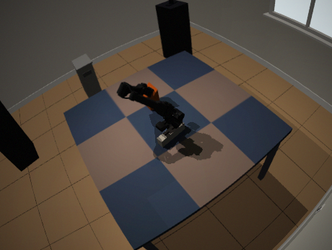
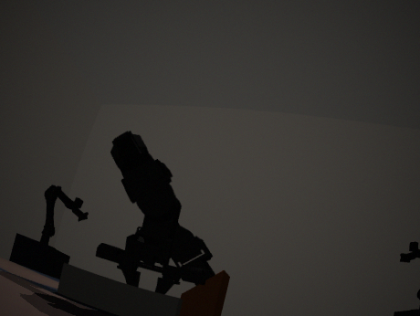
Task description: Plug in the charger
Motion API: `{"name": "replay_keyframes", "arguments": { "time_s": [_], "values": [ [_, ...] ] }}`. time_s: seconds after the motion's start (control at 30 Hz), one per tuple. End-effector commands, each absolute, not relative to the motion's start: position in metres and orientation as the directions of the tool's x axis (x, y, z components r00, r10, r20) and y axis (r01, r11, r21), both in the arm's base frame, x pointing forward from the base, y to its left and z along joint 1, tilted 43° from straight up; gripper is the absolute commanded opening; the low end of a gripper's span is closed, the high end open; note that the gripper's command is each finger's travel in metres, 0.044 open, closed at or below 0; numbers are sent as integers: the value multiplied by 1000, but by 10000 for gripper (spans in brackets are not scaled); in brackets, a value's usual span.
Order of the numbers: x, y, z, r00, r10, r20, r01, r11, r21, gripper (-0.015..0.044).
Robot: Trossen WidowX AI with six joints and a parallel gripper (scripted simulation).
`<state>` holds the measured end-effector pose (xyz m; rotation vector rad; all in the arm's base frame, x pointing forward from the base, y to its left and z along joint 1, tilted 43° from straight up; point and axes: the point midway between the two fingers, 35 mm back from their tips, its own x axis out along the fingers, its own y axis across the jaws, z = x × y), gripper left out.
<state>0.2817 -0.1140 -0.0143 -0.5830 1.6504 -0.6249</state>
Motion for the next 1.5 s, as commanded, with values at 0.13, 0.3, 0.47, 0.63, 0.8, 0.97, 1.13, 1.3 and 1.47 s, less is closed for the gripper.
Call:
{"name": "replay_keyframes", "arguments": {
  "time_s": [0.13, 0.3, 0.47, 0.63, 0.8, 0.97, 1.13, 1.3, 1.47],
  "values": [
    [286, -112, -13, -140, -678, -721, -23, 730, -683, 0],
    [286, -112, -13, -140, -678, -721, -23, 730, -683, 0],
    [282, -114, -14, -157, -680, -716, -33, 728, -684, 0],
    [282, -114, -14, -157, -680, -716, -33, 728, -684, 0],
    [282, -114, -14, -157, -680, -716, -33, 728, -684, 26],
    [282, -114, -14, -157, -680, -716, -33, 728, -684, 157],
    [282, -114, -14, -157, -680, -716, -33, 728, -684, 289],
    [282, -114, -14, -157, -680, -716, -33, 728, -684, 420],
    [281, -114, -14, -156, -680, -717, -32, 729, -684, 440]
  ]
}}
